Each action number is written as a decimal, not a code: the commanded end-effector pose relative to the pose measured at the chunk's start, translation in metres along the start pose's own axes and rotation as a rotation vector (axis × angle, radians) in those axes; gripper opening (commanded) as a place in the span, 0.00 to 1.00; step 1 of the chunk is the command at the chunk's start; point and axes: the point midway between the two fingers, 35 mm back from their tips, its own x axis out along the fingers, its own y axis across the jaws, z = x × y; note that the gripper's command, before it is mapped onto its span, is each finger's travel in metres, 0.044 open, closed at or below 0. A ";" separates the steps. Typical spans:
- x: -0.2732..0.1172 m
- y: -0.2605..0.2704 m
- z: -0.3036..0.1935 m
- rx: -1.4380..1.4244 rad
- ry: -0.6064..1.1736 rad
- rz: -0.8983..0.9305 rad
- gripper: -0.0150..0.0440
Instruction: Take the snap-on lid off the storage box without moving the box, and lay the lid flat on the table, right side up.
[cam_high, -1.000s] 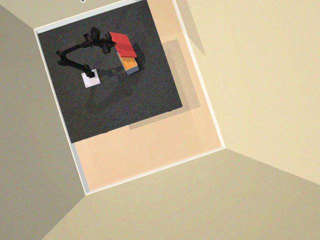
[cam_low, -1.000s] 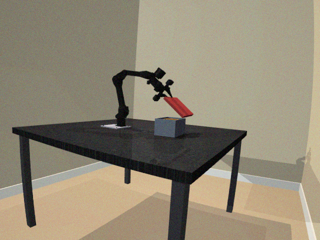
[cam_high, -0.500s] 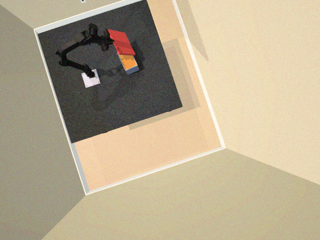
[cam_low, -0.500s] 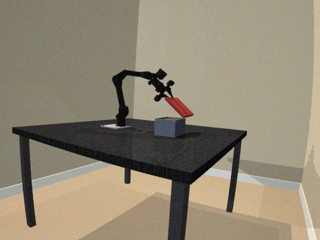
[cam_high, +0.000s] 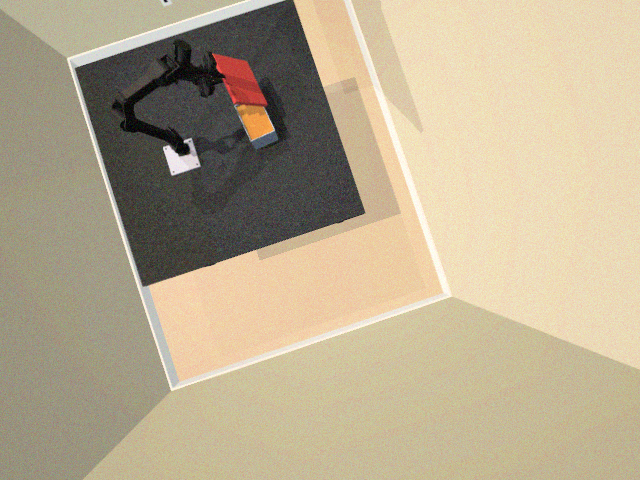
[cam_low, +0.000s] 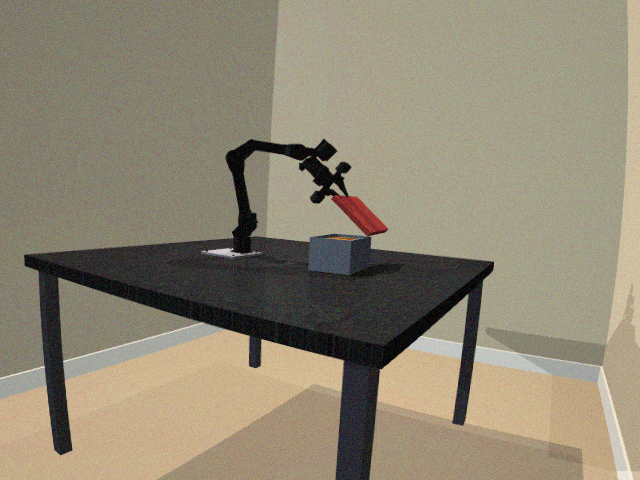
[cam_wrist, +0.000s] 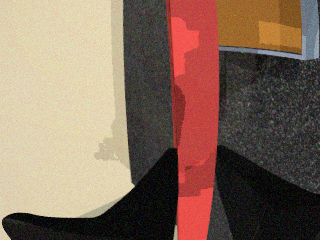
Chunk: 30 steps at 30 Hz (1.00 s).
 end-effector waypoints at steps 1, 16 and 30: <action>-0.003 0.004 -0.007 0.009 -0.002 0.014 0.25; -0.006 0.002 -0.037 0.011 0.000 0.014 0.25; -0.008 0.000 -0.065 0.014 0.001 0.013 0.25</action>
